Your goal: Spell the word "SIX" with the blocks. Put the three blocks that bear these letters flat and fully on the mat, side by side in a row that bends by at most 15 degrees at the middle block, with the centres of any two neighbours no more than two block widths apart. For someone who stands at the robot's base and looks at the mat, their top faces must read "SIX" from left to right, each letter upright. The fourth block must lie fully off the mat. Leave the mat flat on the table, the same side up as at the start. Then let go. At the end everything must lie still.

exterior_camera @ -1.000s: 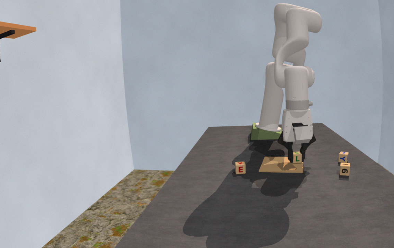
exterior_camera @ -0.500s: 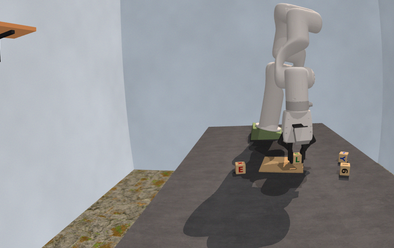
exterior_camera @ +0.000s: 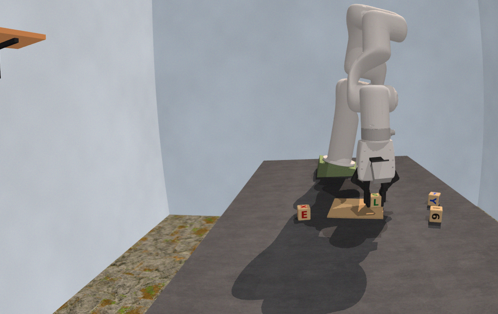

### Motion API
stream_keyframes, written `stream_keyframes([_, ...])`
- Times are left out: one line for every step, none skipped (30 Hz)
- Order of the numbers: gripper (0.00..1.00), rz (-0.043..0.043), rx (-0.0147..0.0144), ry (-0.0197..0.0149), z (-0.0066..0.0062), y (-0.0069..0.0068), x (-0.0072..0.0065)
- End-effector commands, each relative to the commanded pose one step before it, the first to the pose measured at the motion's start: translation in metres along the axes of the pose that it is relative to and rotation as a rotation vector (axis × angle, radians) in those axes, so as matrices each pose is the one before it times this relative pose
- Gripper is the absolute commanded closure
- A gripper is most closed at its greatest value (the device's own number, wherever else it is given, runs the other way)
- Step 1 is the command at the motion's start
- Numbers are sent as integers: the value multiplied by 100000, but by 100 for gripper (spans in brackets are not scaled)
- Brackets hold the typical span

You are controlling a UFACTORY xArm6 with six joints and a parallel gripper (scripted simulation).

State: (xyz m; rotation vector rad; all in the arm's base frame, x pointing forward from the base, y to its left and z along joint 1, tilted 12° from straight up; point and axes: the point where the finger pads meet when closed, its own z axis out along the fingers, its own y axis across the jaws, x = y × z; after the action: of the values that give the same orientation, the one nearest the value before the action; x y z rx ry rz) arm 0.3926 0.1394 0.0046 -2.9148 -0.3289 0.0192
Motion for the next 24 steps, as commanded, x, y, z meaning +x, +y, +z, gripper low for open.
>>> stream_keyframes([73,-35,3,375,-117,-13,147])
stream_keyframes([73,0,0,0,0,0,0])
stream_keyframes([73,0,0,0,0,0,0])
stream_keyframes([73,0,0,0,0,0,0])
stream_keyframes([73,0,0,0,0,0,0])
stream_keyframes([73,0,0,0,0,0,0])
stream_keyframes([73,0,0,0,0,0,0])
stream_keyframes([73,0,0,0,0,0,0])
stream_keyframes([73,0,0,0,0,0,0])
stream_keyframes([73,0,0,0,0,0,0])
stream_keyframes([73,0,0,0,0,0,0])
stream_keyframes([73,0,0,0,0,0,0])
stream_keyframes([73,0,0,0,0,0,0])
stream_keyframes([73,0,0,0,0,0,0])
stream_keyframes([73,0,0,0,0,0,0])
stream_keyframes([73,0,0,0,0,0,0])
stream_keyframes([73,0,0,0,0,0,0])
stream_keyframes([73,0,0,0,0,0,0])
stream_keyframes([73,0,0,0,0,0,0])
stream_keyframes([73,0,0,0,0,0,0])
stream_keyframes([73,0,0,0,0,0,0])
stream_keyframes([73,0,0,0,0,0,0])
stream_keyframes([73,0,0,0,0,0,0])
stream_keyframes([69,0,0,0,0,0,0])
